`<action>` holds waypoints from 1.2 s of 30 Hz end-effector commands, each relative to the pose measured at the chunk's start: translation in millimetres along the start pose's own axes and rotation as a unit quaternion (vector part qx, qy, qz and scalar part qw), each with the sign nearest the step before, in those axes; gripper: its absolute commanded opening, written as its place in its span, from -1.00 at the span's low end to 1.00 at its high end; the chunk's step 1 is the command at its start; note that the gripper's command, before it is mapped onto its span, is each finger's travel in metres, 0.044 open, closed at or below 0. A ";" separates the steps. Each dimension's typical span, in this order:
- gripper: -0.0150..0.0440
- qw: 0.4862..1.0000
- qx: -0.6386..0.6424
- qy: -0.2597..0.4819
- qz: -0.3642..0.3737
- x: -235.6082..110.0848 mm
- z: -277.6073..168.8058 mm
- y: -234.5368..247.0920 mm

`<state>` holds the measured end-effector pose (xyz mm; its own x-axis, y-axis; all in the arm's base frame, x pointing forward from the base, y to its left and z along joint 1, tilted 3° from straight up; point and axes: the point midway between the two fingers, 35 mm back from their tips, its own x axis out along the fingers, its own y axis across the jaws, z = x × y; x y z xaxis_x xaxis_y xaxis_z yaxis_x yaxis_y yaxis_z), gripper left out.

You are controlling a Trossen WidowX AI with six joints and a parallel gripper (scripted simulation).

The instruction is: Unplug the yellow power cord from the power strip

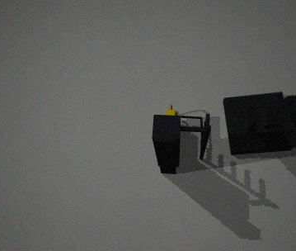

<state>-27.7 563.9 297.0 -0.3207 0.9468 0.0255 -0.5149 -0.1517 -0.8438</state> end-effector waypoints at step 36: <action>0.05 0.528 0.606 0.445 -0.396 -433.5 -283.0 -94.3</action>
<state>377.2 278.8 218.9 0.5771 0.5877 -0.5671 -0.6180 0.7682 0.1672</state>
